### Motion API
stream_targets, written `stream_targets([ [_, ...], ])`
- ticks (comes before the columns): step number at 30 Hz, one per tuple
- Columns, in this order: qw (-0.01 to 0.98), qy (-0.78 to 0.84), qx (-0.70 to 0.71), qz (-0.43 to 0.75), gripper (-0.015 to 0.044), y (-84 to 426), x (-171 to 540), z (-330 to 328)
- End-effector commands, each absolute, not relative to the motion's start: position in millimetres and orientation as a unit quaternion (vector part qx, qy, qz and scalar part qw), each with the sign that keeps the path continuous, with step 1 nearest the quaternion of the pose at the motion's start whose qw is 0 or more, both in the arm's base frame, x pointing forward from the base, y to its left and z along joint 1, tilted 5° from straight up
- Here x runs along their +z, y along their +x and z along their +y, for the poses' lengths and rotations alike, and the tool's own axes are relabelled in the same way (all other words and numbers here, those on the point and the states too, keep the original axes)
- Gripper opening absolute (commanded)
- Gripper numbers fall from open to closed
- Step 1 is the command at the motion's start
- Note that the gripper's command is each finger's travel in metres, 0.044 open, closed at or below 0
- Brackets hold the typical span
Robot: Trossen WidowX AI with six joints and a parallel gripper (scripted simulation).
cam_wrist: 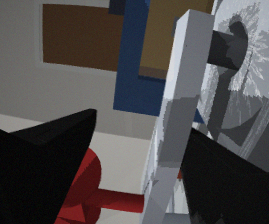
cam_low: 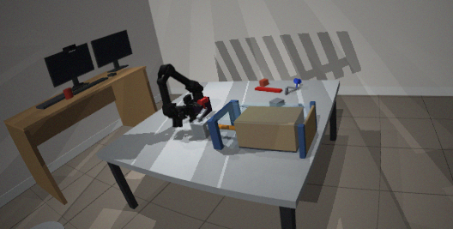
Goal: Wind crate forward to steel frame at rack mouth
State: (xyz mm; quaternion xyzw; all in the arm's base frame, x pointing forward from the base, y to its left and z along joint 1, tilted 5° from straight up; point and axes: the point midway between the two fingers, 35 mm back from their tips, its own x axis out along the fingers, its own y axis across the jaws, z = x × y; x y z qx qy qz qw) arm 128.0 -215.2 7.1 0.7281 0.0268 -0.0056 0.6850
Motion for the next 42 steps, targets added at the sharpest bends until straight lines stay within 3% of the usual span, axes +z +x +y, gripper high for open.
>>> stream_targets([
  [1, 0.680, 0.732, -0.003, 0.030, 0.0240, 129, 7, -211],
  [33, 0.685, 0.728, -0.006, 0.027, 0.0240, 128, 7, -215],
  [42, 0.679, 0.733, -0.025, 0.032, 0.0240, 59, 7, -222],
])
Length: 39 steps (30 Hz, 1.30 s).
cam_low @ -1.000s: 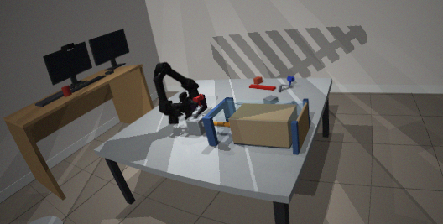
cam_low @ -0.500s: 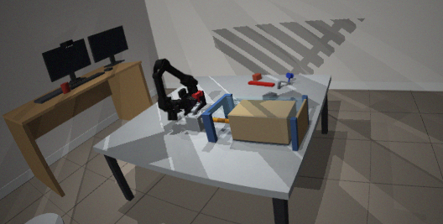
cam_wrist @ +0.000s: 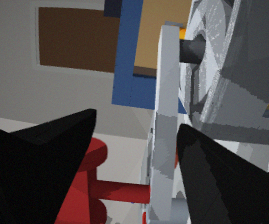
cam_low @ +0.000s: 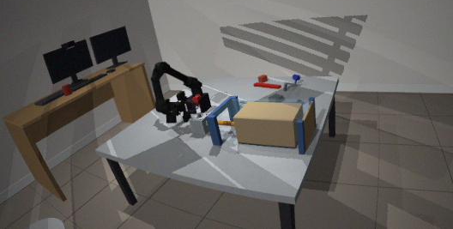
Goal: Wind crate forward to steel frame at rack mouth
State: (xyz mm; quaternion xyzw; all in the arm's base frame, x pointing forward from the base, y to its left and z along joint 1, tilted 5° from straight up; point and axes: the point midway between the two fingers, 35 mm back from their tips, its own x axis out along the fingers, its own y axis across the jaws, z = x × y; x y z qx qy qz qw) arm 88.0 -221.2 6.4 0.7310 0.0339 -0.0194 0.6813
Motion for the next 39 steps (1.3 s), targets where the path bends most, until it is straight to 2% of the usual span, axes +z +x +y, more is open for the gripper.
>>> stream_targets([
  [1, 0.679, 0.733, -0.026, 0.031, 0.0240, 47, 8, -221],
  [5, 0.678, 0.734, -0.025, 0.027, 0.0240, 18, 11, -216],
  [12, 0.677, 0.734, -0.034, 0.030, 0.0240, 18, 19, -219],
  [26, 0.674, 0.724, -0.145, 0.041, 0.0240, 28, 116, -220],
  [39, 0.682, 0.717, -0.138, 0.048, 0.0240, 25, 109, -224],
])
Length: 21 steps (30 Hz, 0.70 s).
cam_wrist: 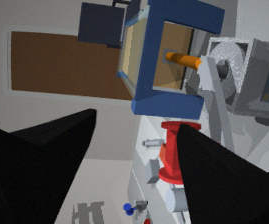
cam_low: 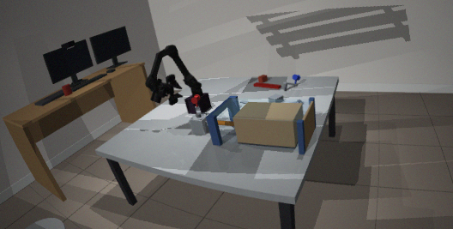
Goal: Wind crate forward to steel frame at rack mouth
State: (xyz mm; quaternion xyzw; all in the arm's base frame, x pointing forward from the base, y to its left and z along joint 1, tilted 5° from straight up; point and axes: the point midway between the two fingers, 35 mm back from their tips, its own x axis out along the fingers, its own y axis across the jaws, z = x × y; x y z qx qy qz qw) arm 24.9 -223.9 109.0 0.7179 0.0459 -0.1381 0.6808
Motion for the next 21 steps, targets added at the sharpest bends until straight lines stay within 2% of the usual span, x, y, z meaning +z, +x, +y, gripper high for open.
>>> stream_targets([
  [1, 0.682, 0.717, -0.138, 0.048, 0.0240, 25, 109, -224],
  [4, 0.682, 0.717, -0.138, 0.048, 0.0240, 25, 109, -224],
  [6, 0.681, 0.717, -0.130, 0.076, 0.0292, 30, 108, -222],
  [12, 0.653, 0.679, -0.098, 0.320, 0.0440, 63, 99, -208],
  [21, 0.608, 0.498, -0.183, 0.591, 0.0440, 100, 106, -215],
])
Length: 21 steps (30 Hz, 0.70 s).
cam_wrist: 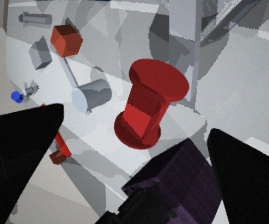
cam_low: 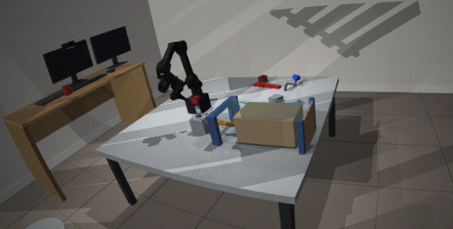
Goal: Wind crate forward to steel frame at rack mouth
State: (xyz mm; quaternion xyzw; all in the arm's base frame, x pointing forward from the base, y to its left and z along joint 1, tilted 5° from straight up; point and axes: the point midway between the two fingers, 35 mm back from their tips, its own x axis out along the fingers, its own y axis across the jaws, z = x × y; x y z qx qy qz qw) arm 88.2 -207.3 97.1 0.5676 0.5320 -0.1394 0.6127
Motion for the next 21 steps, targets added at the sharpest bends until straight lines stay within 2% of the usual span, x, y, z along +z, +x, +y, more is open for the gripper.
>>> stream_targets([
  [1, 0.606, 0.472, -0.200, 0.609, 0.0440, 106, 109, -218],
  [7, 0.614, 0.329, -0.303, 0.651, 0.0440, 142, 138, -232],
  [15, 0.614, 0.325, -0.306, 0.651, 0.0440, 144, 139, -231],
  [21, 0.614, 0.325, -0.307, 0.650, 0.0440, 143, 87, -229],
])
